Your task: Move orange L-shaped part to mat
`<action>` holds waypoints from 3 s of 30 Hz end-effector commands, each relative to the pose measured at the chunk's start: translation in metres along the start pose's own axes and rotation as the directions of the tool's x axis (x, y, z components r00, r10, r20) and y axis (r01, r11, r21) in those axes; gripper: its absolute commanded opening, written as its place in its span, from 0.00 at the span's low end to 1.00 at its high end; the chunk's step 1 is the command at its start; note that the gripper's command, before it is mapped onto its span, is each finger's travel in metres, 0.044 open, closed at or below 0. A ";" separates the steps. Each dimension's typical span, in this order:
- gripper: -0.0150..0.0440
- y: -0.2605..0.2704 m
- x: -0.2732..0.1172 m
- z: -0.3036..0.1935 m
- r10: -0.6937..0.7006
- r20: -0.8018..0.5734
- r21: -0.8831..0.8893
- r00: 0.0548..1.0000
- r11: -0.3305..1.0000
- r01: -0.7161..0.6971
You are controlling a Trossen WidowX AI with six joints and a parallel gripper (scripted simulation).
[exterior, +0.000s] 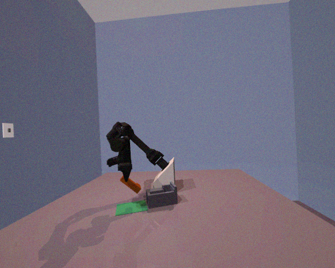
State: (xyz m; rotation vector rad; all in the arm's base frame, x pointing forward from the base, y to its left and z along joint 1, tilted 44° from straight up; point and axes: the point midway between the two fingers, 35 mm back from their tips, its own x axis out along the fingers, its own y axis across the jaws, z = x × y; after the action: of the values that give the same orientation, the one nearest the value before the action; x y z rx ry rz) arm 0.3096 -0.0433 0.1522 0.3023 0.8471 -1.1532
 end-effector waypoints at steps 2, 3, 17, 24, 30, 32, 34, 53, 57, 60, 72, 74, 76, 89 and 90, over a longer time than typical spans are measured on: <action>0.25 0.000 0.008 0.000 0.000 0.005 -0.005 1.000 1.000 0.000; 0.25 0.000 0.010 0.000 0.000 0.005 -0.005 1.000 1.000 0.000; 0.25 0.000 0.032 0.001 0.000 0.006 -0.005 1.000 1.000 0.000; 0.25 0.000 0.043 0.001 0.000 0.006 -0.005 1.000 1.000 0.001; 0.25 0.000 0.052 0.001 -0.001 0.007 -0.005 1.000 1.000 0.001; 0.25 0.000 0.055 0.001 -0.001 0.007 -0.005 1.000 1.000 0.001; 0.25 0.000 0.058 0.001 -0.001 0.007 -0.005 1.000 1.000 0.001; 0.39 -0.001 0.066 0.002 -0.004 0.011 0.000 1.000 1.000 0.004; 0.57 -0.001 0.066 0.002 -0.004 0.011 0.000 1.000 1.000 0.004; 0.70 -0.001 0.064 0.002 -0.004 0.010 0.000 1.000 1.000 0.004; 0.93 0.000 -0.022 0.000 -0.001 0.004 -0.006 1.000 1.000 0.001; 0.93 0.000 -0.022 0.000 -0.001 0.004 -0.006 1.000 1.000 0.001; 0.93 0.002 -0.016 -0.001 0.005 0.000 -0.011 1.000 1.000 -0.005; 0.93 0.002 -0.016 -0.001 0.005 0.000 -0.011 1.000 1.000 -0.005; 0.93 0.002 -0.016 -0.001 0.005 0.000 -0.011 1.000 1.000 -0.005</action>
State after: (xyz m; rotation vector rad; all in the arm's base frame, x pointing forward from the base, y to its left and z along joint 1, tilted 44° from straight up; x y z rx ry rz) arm 0.3080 -0.0313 0.1633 0.2984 0.8497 -1.1470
